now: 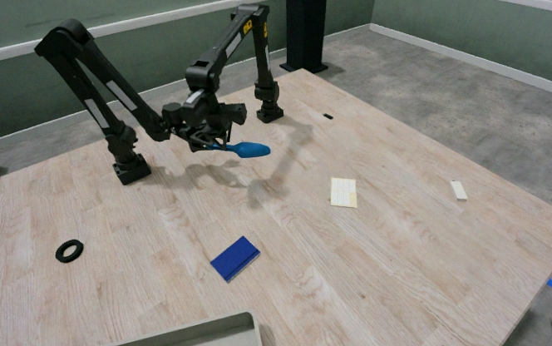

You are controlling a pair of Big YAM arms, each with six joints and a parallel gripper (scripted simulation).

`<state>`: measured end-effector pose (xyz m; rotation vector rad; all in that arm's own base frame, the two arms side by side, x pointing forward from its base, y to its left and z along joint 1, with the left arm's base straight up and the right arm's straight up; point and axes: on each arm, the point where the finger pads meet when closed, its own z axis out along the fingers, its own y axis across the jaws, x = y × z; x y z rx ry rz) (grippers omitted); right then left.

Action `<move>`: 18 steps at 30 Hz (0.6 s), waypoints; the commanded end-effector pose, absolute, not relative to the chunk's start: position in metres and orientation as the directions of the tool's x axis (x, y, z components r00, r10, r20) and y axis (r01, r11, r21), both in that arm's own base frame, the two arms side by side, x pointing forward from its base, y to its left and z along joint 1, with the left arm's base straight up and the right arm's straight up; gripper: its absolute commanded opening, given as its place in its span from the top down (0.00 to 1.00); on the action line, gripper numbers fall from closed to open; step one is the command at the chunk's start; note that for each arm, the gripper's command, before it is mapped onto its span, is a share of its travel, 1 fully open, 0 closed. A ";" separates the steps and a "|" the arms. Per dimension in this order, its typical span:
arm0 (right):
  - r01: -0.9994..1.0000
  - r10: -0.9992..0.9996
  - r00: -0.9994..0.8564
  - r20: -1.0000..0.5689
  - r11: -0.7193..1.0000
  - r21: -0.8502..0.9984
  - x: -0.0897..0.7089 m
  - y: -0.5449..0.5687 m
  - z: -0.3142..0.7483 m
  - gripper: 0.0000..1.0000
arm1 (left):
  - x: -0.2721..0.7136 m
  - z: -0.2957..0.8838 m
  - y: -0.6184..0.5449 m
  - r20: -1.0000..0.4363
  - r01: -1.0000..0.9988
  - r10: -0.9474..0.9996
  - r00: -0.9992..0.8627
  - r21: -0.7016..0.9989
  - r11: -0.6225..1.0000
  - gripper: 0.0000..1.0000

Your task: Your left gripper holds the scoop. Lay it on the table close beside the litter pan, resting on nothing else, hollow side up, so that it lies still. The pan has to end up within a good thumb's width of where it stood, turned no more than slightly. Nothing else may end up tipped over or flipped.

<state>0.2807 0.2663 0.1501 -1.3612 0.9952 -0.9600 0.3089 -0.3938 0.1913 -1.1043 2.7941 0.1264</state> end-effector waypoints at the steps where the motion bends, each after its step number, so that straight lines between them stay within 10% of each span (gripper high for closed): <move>1: -0.011 -0.951 0.308 -0.020 0.017 -1.000 0.287 0.277 0.161 0.88 | 0.309 0.247 -0.410 -0.141 -0.688 -0.688 -0.712 -0.060 0.723 0.60; 18: -0.197 -0.909 0.190 -0.372 0.336 -0.921 0.318 0.167 0.134 0.88 | 0.298 0.282 -0.458 -0.423 -0.173 -0.258 -0.868 -0.229 0.958 0.60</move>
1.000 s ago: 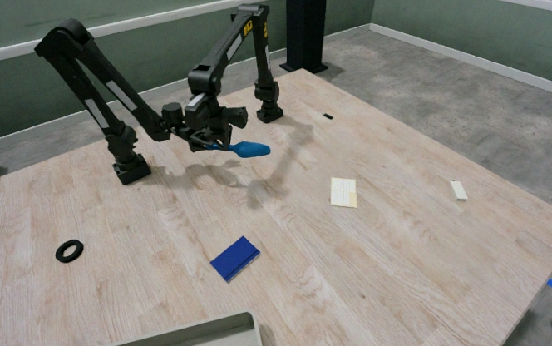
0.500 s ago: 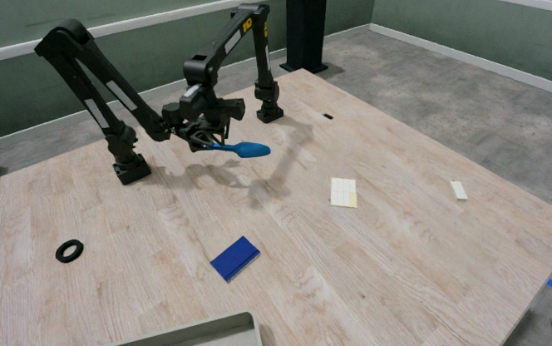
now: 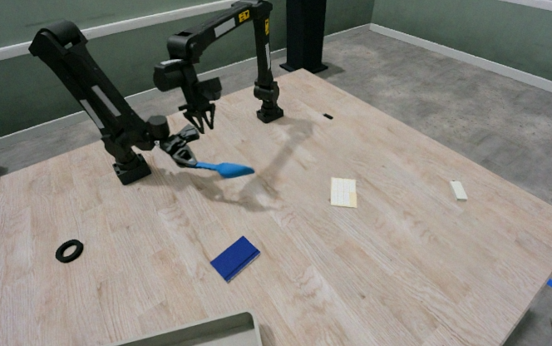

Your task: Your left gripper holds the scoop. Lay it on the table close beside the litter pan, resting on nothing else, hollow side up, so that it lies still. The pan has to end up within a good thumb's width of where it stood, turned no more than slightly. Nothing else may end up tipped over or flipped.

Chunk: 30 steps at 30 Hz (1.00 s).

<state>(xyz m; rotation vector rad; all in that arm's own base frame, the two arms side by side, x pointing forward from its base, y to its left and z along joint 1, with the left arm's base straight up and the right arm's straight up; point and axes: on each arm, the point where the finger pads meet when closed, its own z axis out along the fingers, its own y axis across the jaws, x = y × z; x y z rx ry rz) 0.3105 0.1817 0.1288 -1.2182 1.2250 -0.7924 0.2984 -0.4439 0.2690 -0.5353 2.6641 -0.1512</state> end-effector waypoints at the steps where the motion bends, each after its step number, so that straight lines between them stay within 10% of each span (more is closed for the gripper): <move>1: -0.197 -0.909 0.190 -0.372 0.336 -0.921 0.318 0.167 0.134 0.88 | 0.298 0.282 -0.458 -0.423 -0.173 -0.258 -0.868 -0.229 0.958 0.60; 30: -0.472 -0.437 -0.210 -0.875 0.829 -0.301 0.418 -0.117 0.072 0.88 | 0.309 0.322 -0.579 -0.974 0.840 0.193 -0.116 0.007 0.542 0.60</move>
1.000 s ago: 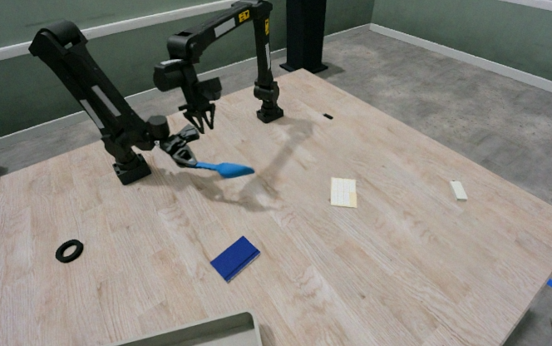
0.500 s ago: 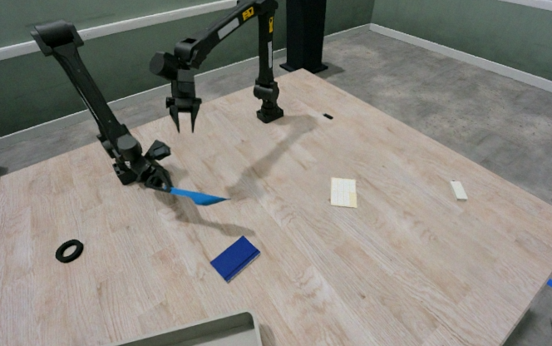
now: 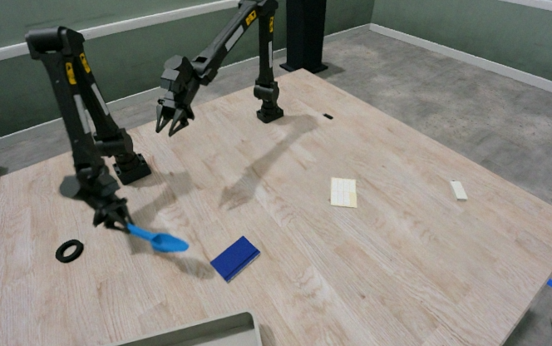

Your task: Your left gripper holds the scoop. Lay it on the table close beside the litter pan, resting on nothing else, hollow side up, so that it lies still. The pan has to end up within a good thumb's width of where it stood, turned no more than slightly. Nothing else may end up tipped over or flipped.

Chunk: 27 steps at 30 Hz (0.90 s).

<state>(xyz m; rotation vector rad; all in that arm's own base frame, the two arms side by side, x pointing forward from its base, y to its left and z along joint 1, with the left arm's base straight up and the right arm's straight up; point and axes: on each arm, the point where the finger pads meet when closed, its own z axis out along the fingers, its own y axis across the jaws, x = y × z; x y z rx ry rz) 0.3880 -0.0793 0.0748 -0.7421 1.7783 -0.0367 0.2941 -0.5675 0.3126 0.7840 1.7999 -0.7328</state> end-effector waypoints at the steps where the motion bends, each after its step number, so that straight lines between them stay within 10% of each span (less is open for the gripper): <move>1: -0.476 -0.414 -0.225 -0.882 0.837 -0.271 0.422 -0.128 0.070 0.88 | 0.309 0.326 -0.583 -0.978 0.854 0.184 -0.096 0.015 0.521 0.60; 27: -0.484 -0.195 -0.353 -0.915 0.875 0.001 0.460 -0.208 0.057 0.88 | 0.307 0.346 -0.616 -0.991 0.896 0.123 -0.061 0.000 0.445 0.60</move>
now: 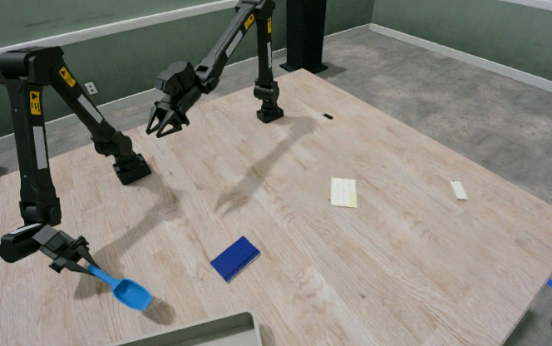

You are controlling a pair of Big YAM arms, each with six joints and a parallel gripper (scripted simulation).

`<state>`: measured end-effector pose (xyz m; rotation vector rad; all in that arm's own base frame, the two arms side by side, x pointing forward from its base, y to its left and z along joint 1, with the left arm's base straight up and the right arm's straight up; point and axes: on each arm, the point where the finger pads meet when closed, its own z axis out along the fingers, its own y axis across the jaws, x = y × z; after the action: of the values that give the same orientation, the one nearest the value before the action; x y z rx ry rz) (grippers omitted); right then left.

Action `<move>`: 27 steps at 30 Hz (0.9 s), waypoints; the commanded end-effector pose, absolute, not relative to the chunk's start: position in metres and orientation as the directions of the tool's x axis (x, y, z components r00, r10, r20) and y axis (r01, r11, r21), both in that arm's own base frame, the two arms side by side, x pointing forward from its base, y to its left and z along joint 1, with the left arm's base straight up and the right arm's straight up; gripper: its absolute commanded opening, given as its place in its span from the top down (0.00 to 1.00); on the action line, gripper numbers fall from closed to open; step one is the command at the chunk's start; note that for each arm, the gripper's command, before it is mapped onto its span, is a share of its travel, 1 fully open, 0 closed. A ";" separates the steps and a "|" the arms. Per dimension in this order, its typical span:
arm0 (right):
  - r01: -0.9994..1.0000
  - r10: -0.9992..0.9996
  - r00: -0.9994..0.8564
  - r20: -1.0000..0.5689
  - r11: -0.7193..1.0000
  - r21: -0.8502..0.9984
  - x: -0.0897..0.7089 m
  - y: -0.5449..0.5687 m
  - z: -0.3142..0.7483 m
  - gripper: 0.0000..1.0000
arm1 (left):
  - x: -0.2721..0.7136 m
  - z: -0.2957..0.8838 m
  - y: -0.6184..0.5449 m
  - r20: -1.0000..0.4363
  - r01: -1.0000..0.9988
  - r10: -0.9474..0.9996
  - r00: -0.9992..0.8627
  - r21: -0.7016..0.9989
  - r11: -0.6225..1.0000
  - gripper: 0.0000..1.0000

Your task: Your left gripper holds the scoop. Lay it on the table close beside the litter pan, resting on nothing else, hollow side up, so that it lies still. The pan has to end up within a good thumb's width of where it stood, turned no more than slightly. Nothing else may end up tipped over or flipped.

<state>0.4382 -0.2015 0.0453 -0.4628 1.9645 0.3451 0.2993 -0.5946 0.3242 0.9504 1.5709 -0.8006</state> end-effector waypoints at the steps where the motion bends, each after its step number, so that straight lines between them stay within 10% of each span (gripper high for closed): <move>1: -0.481 -0.189 -0.359 -0.914 0.877 0.008 0.462 -0.209 0.056 0.88 | 0.308 0.344 -0.618 -0.990 0.896 0.125 -0.063 0.000 0.445 0.60; 27: -0.477 -0.193 -0.360 -0.913 0.879 0.002 0.463 -0.214 -0.002 0.88 | 0.328 0.284 -0.656 -0.977 0.896 0.194 -0.086 0.010 0.444 0.60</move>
<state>0.4529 -0.2053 -0.0025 -0.4699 1.9741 0.3628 0.3207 -0.6372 0.2715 0.9867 1.6107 -0.7725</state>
